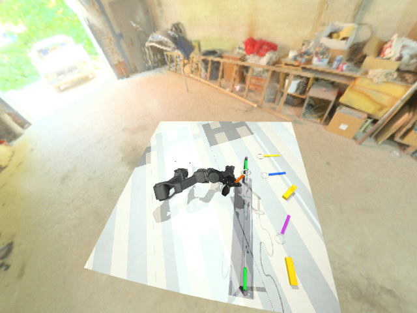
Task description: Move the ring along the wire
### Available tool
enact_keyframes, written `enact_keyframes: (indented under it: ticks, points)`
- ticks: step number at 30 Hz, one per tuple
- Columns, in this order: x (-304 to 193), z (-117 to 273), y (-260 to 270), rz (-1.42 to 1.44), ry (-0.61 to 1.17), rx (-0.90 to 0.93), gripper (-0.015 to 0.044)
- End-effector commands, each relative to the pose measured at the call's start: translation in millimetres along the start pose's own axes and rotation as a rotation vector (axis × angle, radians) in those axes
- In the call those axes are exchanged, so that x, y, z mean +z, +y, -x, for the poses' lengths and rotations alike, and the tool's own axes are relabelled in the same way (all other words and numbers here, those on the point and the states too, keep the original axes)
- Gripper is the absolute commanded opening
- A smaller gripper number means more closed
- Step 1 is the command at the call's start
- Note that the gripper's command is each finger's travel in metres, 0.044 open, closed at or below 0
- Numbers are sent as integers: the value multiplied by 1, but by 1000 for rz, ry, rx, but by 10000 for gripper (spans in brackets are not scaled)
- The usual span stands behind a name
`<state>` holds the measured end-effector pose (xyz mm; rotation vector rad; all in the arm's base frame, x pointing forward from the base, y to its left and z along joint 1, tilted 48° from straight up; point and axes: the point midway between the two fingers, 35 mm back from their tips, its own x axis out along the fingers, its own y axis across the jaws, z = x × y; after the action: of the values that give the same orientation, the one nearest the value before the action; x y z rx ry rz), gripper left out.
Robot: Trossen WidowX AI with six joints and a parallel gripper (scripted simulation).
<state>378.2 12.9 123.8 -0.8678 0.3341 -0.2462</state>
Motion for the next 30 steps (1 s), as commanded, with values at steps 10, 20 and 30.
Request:
enact_keyframes:
  ticks: [10,20,30]
  points:
    - [-1,2,17,-5,3,6,-150]
    - [-1,3,27,-5,2,6,-150]
    - [-6,2,31,-5,2,6,-150]
